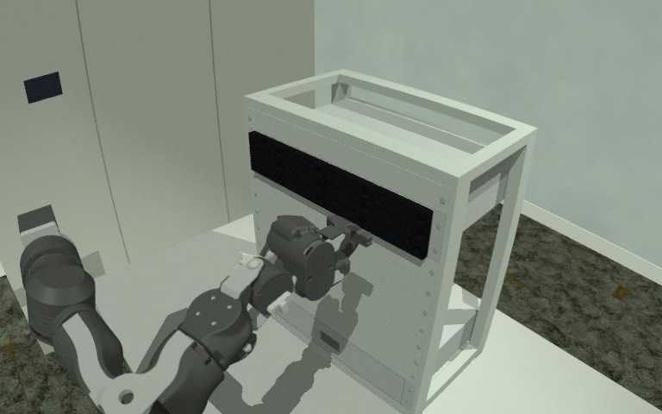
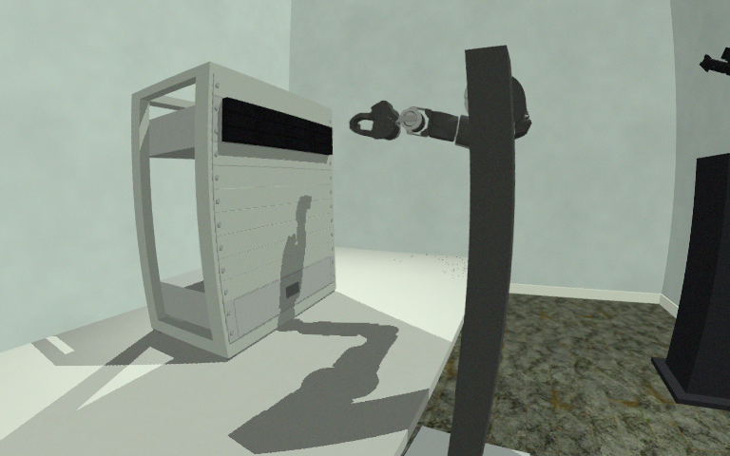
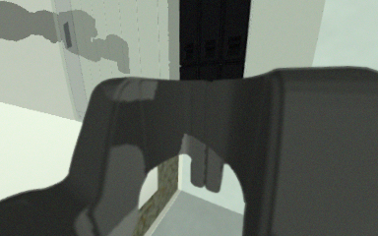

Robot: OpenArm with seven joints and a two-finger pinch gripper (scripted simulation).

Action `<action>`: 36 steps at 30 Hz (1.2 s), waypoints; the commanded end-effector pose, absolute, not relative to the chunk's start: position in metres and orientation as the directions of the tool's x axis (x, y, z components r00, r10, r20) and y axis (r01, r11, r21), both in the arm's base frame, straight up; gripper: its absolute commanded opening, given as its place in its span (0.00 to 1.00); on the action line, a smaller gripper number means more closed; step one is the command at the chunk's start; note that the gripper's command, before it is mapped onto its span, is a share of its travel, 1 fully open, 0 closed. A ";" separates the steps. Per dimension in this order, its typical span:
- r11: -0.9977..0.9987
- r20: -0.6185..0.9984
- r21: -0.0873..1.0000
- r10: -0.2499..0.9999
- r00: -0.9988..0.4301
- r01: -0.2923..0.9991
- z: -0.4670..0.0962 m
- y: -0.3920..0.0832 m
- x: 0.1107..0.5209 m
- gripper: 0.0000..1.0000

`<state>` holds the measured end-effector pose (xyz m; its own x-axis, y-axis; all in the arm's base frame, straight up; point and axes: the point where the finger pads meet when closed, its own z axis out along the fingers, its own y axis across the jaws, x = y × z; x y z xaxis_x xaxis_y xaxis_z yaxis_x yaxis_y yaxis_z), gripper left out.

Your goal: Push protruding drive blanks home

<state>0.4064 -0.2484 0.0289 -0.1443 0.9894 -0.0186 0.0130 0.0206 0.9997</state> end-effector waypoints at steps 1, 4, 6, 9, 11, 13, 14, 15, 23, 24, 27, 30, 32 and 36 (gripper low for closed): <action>0.006 -0.006 1.000 0.989 -0.151 0.004 0.031 -0.246 0.403 0.00; 0.006 -0.005 1.000 0.989 -0.149 0.004 0.031 -0.248 0.396 0.00; 0.006 -0.006 1.000 0.989 -0.150 0.003 0.031 -0.248 0.393 0.00; 0.006 -0.006 1.000 0.989 -0.150 0.004 0.031 -0.248 0.391 0.00; 0.006 -0.006 1.000 0.989 -0.150 0.004 0.031 -0.248 0.391 0.00; 0.006 -0.005 1.000 0.989 -0.149 0.004 0.031 -0.248 0.391 0.00; 0.006 -0.005 1.000 0.989 -0.149 0.004 0.031 -0.248 0.391 0.00; 0.006 -0.005 1.000 0.989 -0.149 0.004 0.031 -0.248 0.391 0.00; 0.007 -0.006 1.000 0.989 -0.150 0.003 0.031 -0.250 0.384 0.00; 0.008 -0.007 1.000 0.989 -0.149 0.003 0.031 -0.250 0.381 0.00; 0.006 -0.007 1.000 0.989 -0.150 -0.006 0.033 -0.252 0.376 0.00; 0.005 -0.006 1.000 0.989 -0.151 -0.007 0.033 -0.252 0.370 0.00; 0.005 -0.006 1.000 0.989 -0.151 -0.007 0.033 -0.253 0.363 0.00; 0.005 -0.006 1.000 0.989 -0.151 -0.007 0.032 -0.256 0.348 0.00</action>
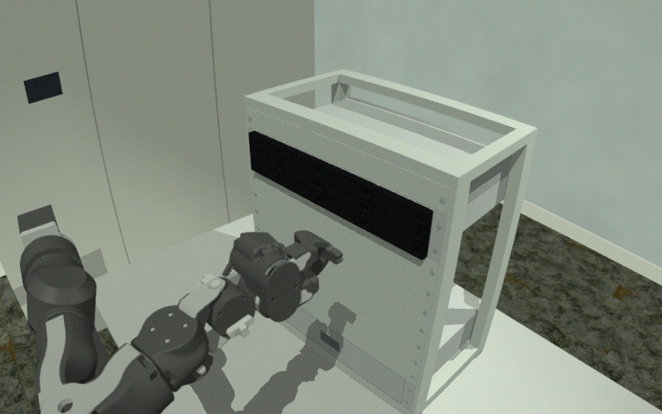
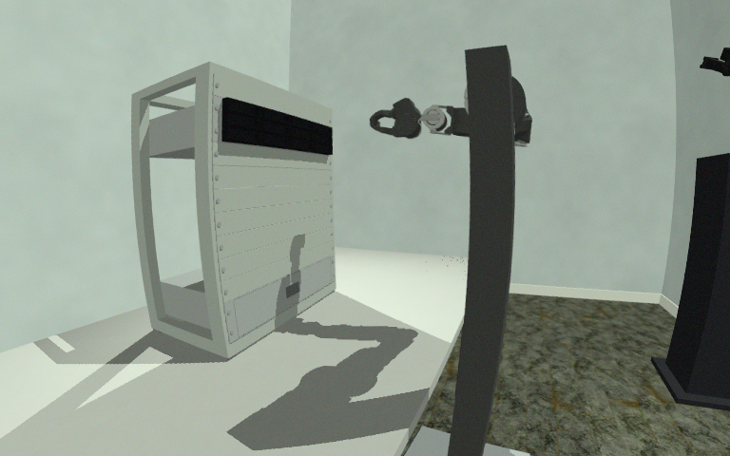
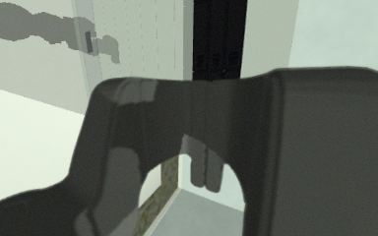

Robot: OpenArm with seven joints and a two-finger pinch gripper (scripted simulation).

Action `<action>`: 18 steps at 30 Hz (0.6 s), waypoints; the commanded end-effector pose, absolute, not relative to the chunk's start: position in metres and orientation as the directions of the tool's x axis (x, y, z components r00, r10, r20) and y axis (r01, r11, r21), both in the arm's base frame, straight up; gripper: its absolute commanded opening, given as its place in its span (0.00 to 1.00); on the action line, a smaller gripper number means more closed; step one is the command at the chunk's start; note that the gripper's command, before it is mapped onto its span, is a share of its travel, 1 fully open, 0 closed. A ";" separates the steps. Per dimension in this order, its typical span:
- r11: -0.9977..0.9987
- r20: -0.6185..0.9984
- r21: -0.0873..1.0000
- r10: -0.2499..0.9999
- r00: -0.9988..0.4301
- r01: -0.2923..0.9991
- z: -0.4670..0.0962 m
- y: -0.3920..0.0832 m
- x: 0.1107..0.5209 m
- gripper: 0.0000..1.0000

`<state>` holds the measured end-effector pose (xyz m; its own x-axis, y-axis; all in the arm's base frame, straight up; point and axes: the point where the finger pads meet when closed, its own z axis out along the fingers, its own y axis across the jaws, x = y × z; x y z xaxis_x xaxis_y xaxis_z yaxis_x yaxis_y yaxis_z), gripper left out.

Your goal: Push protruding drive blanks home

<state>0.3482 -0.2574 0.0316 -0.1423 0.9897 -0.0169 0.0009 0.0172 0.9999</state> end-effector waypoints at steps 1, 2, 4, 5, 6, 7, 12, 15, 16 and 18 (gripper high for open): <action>0.005 -0.006 1.000 0.988 -0.151 -0.007 0.032 -0.257 0.344 0.00; 0.005 -0.006 1.000 0.988 -0.151 -0.007 0.032 -0.257 0.340 0.00; 0.005 -0.006 1.000 0.988 -0.151 -0.007 0.032 -0.259 0.332 0.00; 0.005 -0.006 1.000 0.988 -0.151 -0.007 0.032 -0.260 0.327 0.00; 0.006 -0.007 1.000 0.988 -0.152 -0.007 0.032 -0.260 0.323 0.00; 0.006 -0.007 1.000 0.988 -0.152 -0.007 0.032 -0.261 0.319 0.00; 0.006 -0.007 1.000 0.988 -0.152 -0.007 0.031 -0.263 0.307 0.00; 0.006 -0.007 1.000 0.988 -0.152 -0.007 0.031 -0.264 0.299 0.00; 0.006 -0.007 1.000 0.988 -0.151 -0.007 0.031 -0.265 0.298 0.00; 0.006 -0.007 1.000 0.988 -0.151 -0.007 0.031 -0.265 0.297 0.00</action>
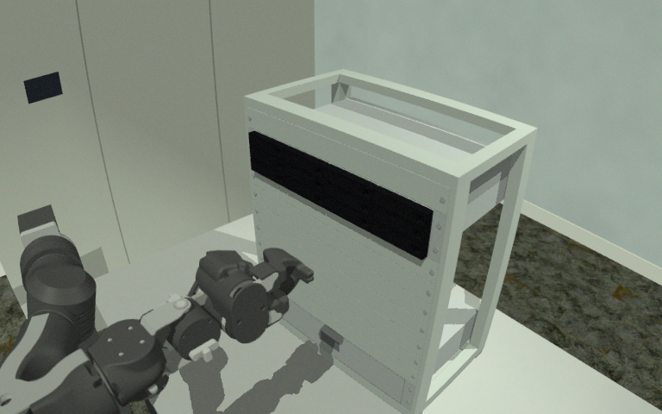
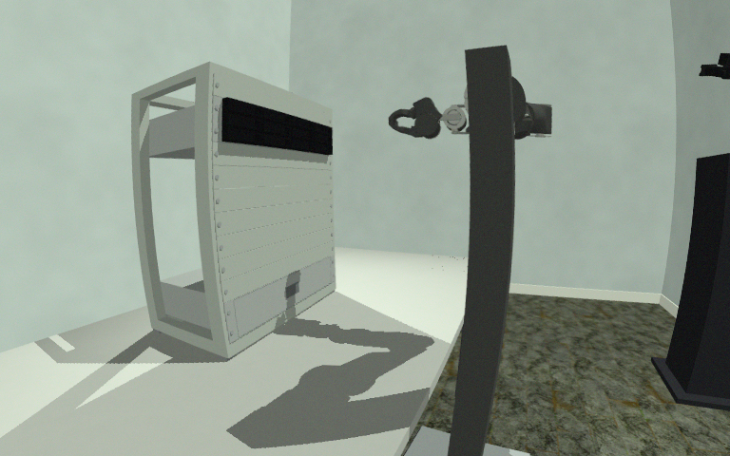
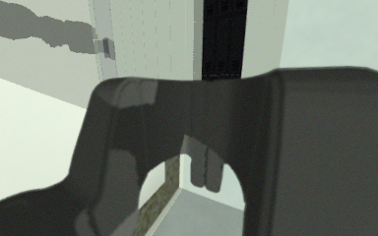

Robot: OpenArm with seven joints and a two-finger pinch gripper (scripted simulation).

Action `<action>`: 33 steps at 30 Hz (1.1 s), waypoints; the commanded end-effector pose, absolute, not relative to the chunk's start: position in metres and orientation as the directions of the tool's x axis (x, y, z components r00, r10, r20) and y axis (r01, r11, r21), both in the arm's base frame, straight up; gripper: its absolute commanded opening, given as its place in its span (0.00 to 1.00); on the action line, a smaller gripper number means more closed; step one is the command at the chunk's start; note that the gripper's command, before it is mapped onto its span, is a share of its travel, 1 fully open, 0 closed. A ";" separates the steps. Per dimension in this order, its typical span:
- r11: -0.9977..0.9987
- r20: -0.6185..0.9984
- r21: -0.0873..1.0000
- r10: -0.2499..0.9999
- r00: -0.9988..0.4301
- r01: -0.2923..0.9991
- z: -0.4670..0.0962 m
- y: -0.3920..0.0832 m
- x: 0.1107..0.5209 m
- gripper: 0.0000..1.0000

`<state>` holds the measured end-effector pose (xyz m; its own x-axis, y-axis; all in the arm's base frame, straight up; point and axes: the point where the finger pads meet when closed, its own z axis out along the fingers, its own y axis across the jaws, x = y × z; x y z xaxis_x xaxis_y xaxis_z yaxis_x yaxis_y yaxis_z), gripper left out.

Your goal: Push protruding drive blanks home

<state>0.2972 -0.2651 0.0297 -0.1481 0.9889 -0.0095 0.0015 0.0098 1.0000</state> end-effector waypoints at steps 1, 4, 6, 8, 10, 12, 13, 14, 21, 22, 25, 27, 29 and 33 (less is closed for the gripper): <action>0.006 -0.007 1.000 0.989 -0.151 -0.007 0.031 -0.265 0.296 0.00; 0.006 -0.007 1.000 0.988 -0.151 -0.007 0.031 -0.266 0.293 0.00; 0.006 -0.007 1.000 0.988 -0.151 -0.007 0.031 -0.266 0.292 0.00; 0.006 -0.007 1.000 0.988 -0.151 -0.007 0.031 -0.266 0.292 0.00; 0.005 -0.006 1.000 0.988 -0.152 -0.007 0.031 -0.266 0.291 0.00; 0.005 -0.006 1.000 0.988 -0.153 -0.007 0.031 -0.266 0.291 0.00; 0.005 -0.006 1.000 0.988 -0.153 -0.007 0.031 -0.266 0.291 0.00; 0.005 -0.006 1.000 0.988 -0.153 -0.007 0.031 -0.266 0.291 0.00; 0.005 -0.006 1.000 0.988 -0.153 -0.007 0.031 -0.266 0.291 0.00; 0.005 -0.006 1.000 0.988 -0.153 -0.007 0.031 -0.266 0.291 0.00; 0.005 -0.006 1.000 0.988 -0.153 -0.007 0.031 -0.266 0.291 0.00; 0.005 -0.006 1.000 0.988 -0.153 -0.007 0.031 -0.266 0.291 0.00; 0.005 -0.006 1.000 0.988 -0.153 -0.007 0.031 -0.266 0.291 0.00; 0.005 -0.006 1.000 0.988 -0.153 -0.007 0.031 -0.266 0.291 0.00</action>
